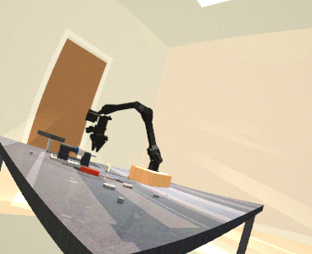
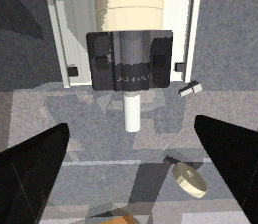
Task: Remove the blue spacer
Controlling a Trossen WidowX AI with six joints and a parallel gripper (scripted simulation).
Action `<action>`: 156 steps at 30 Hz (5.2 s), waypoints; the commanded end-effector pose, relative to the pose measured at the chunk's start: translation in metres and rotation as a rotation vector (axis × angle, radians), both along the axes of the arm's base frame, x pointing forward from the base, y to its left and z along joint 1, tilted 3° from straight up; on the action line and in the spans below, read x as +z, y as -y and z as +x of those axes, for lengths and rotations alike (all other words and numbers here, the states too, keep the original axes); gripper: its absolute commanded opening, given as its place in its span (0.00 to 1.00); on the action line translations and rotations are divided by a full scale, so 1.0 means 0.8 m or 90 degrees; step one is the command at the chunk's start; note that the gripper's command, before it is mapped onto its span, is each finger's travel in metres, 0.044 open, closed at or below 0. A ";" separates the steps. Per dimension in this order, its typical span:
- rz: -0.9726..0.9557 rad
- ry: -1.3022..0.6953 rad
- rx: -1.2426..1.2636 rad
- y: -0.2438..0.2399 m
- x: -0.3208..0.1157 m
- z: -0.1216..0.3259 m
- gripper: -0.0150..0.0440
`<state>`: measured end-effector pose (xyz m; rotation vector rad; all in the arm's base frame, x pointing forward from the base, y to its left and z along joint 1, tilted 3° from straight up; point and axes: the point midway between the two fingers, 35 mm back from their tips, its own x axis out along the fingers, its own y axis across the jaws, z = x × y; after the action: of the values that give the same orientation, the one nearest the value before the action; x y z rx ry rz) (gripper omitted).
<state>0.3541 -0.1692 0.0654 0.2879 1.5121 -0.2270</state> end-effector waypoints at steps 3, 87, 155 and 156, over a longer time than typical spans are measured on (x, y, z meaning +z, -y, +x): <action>-0.003 -0.001 -0.004 0.002 0.001 0.001 1.00; -0.003 -0.001 -0.004 0.001 -0.062 0.003 1.00; -0.003 -0.002 -0.004 -0.005 -0.074 -0.011 0.25; -0.003 -0.002 -0.004 -0.006 -0.074 -0.011 0.25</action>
<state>0.3459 -0.1647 0.0063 0.2909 1.5121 -0.2344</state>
